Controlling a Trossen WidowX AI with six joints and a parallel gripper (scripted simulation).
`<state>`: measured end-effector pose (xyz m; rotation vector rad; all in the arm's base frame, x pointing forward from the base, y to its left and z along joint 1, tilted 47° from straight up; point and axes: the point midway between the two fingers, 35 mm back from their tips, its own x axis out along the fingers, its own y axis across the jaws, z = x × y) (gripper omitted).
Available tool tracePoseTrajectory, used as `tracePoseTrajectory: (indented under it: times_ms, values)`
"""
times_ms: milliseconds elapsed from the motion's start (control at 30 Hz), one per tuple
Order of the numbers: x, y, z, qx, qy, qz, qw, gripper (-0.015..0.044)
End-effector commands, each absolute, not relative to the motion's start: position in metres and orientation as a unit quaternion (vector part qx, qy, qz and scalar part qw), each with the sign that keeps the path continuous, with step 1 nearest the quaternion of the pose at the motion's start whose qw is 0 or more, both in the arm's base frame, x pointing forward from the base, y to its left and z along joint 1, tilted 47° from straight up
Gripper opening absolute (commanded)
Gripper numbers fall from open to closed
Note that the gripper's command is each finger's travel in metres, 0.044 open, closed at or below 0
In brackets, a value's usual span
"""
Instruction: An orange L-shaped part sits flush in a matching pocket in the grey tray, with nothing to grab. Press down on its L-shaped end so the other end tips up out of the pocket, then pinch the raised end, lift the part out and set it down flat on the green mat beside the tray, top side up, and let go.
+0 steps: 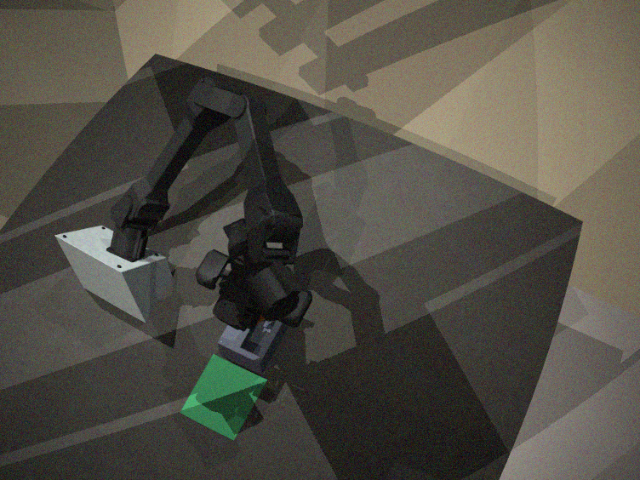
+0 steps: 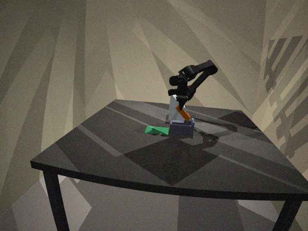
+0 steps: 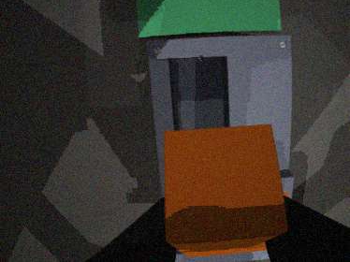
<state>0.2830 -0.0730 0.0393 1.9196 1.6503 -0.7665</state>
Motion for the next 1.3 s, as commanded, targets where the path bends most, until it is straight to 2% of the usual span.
tracePoseTrajectory:
  times_ms: [0,933,1267]
  values:
    - [0.28,-0.085,0.026,0.704,0.604,-0.282,0.247,0.0]
    - [0.255,-0.174,-0.069,0.703,0.603,-0.284,0.249,0.0]
    - [0.255,-0.175,-0.077,0.703,0.603,-0.284,0.25,0.0]
